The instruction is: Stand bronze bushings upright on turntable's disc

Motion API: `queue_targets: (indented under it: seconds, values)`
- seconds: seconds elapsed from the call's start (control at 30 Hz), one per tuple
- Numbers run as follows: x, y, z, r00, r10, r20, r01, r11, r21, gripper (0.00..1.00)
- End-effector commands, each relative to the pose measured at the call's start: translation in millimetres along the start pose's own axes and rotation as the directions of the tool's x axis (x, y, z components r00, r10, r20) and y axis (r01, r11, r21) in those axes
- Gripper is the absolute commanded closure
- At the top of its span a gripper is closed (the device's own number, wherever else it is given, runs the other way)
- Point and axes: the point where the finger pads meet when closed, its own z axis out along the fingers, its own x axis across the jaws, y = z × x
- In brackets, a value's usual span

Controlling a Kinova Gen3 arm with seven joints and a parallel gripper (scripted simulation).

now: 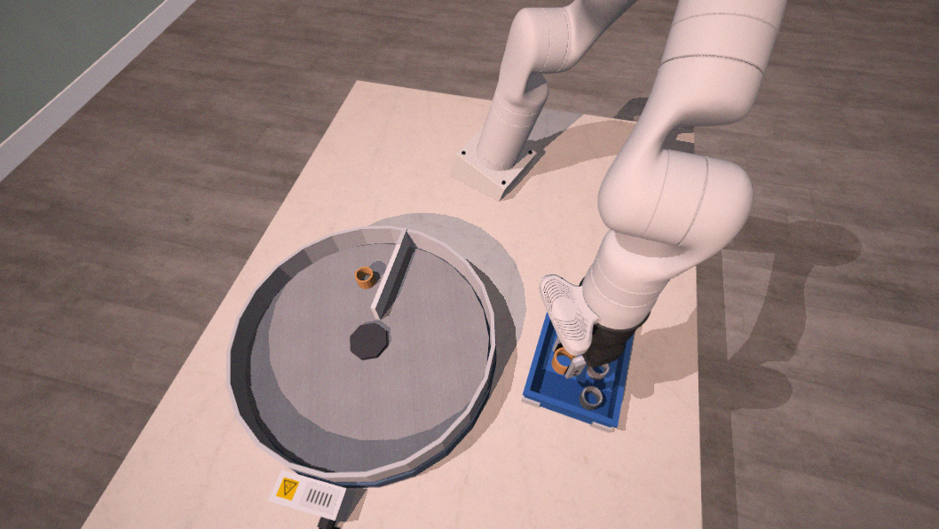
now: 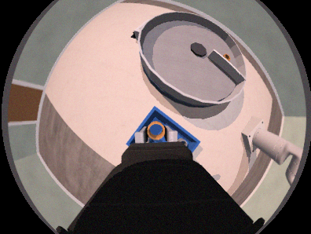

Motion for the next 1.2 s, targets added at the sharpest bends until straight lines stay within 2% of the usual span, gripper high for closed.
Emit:
queue_targets:
  seconds: [0.0, 0.87, 1.17]
  values:
    - [-0.5, -0.2, -0.8, 1.000, 0.000, 0.002, 0.000, 1.000, 0.001, 1.00]
    - [2.8, -2.9, -0.8, 1.000, 0.000, 0.002, 0.000, 1.000, 0.001, 1.00]
    - [18.3, -15.1, -0.8, 1.000, 0.000, 0.002, 0.000, 1.000, 0.001, 1.00]
